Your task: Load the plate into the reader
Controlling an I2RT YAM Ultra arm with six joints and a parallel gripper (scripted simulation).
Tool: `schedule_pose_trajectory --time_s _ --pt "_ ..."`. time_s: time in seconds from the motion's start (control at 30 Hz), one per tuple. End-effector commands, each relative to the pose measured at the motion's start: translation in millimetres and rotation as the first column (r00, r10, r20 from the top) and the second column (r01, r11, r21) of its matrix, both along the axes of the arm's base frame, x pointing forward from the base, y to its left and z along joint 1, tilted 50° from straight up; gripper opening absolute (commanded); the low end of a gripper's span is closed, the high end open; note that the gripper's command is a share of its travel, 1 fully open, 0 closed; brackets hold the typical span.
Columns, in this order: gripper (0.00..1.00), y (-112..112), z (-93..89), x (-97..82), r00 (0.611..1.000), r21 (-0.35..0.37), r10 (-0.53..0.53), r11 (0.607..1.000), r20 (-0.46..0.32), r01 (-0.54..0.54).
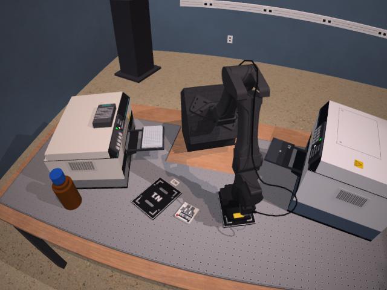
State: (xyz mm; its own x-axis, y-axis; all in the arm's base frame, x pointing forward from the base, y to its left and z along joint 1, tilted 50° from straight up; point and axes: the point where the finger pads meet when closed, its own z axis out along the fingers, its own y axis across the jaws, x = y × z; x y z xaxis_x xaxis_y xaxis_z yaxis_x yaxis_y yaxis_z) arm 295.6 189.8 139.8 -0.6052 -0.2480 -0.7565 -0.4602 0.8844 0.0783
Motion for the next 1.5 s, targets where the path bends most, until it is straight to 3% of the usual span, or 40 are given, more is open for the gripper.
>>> schedule_pose_trajectory --time_s 0.0,0.5,0.53,0.57,0.67,0.77,0.9,1.07,1.17,1.47 --pt "0.85 0 6.4 -1.1 1.0 0.011 0.003 1.0 0.019 -0.003" --pt "0.85 -1 3.3 -6.0 1.0 0.007 0.012 1.0 0.024 -0.012" --pt "0.85 4 23.3 2.2 0.998 0.033 0.011 0.999 0.065 -0.013" --pt "0.85 4 23.3 2.8 0.998 0.034 0.011 0.999 0.066 -0.013" --pt "0.85 6 10.8 4.9 0.999 0.014 0.012 1.0 0.036 -0.013" --pt "0.85 5 12.6 4.2 0.999 0.019 0.012 1.0 0.044 -0.013" --pt "0.85 5 0.9 3.6 1.0 0.004 0.013 1.0 0.022 -0.013" --pt "0.85 5 4.6 3.2 0.999 0.012 0.013 1.0 0.034 -0.013" --pt "0.85 4 -8.3 1.8 1.0 -0.005 0.013 1.0 0.008 -0.013" --pt "0.85 5 2.7 3.8 0.999 0.015 0.012 1.0 0.038 -0.013"
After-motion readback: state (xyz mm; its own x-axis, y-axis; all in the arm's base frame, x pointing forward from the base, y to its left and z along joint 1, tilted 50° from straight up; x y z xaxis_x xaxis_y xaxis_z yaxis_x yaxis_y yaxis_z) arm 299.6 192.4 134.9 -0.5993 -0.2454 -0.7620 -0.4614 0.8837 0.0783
